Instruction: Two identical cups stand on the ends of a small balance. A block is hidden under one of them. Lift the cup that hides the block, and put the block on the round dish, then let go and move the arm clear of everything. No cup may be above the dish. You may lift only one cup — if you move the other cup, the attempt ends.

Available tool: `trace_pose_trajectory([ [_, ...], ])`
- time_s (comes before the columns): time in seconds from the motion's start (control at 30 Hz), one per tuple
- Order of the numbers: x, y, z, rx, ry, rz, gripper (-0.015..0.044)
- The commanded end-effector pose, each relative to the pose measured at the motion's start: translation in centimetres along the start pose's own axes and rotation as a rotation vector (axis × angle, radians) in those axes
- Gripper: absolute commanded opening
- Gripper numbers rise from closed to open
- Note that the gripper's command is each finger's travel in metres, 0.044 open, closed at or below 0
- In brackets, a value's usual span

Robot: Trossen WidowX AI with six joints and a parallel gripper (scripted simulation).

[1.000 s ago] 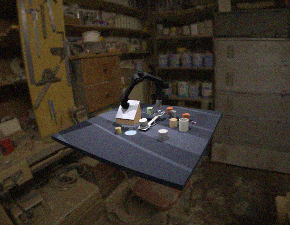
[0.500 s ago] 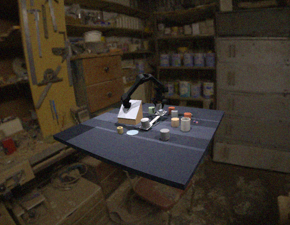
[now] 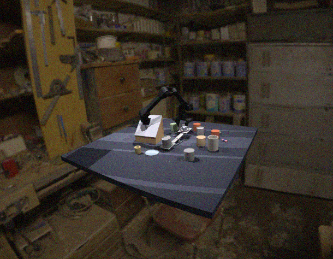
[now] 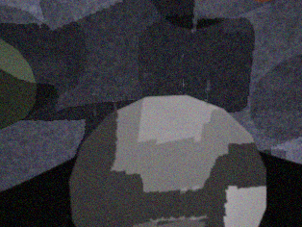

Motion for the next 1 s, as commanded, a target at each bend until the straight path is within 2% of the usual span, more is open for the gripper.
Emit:
trace_pose_trajectory([
  [0.0,-0.1,0.0,0.7,0.009,0.001,-0.006,0.0000],
  [0.47,0.0,0.0,2.6,0.010,0.002,-0.006,0.0000],
  [0.97,0.0,0.0,2.1,0.002,0.000,-0.001,0.0394],
])
Point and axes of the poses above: the point midway between the two fingers, 35 mm back from their tips, its own z axis out along the fingers, its own y axis across the jaws, x = y × z, the point moved 2 cm from there along -z, back along the fingers, and after that the axes turned 9 degrees about -z, right-handed, at the moved point
